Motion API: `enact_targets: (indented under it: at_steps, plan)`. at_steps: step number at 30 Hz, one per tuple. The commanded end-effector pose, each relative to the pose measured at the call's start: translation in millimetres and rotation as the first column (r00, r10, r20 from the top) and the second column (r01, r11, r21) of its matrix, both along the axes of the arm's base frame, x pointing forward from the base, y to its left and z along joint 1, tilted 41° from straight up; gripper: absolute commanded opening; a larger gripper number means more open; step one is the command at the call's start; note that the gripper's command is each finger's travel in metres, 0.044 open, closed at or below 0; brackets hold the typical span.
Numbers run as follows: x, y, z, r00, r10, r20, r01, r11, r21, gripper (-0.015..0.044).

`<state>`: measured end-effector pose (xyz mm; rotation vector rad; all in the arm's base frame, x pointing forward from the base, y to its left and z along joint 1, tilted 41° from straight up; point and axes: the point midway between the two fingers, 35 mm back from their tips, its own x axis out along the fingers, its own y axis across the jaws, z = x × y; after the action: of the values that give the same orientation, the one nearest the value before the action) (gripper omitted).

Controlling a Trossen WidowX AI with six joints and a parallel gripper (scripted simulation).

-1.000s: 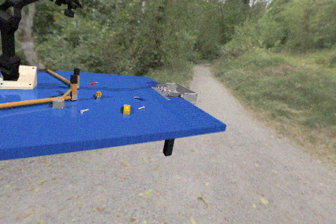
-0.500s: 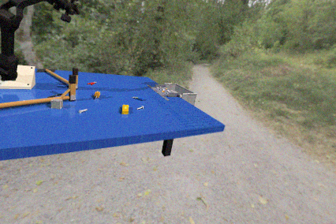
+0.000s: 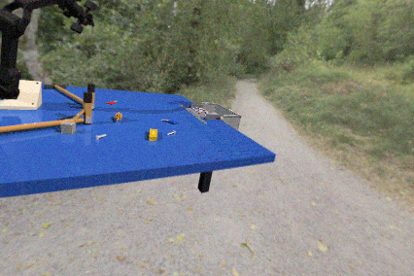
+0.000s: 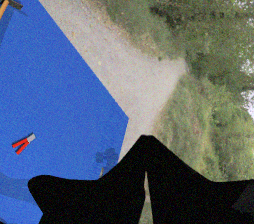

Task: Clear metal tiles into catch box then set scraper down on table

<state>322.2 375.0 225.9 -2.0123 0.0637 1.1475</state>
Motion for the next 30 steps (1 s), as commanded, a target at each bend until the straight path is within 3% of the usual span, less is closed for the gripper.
enact_targets:
  at_steps: [1, 30]
  plan:
    - [-2.7, -2.8, -15.7, 0.999, -0.025, -0.035, 0.024, 0.999, -0.028, 0.0000]
    - [-28.5, -26.4, -102.5, 0.951, -0.207, -0.228, 0.156, 0.963, -0.221, 0.0000]
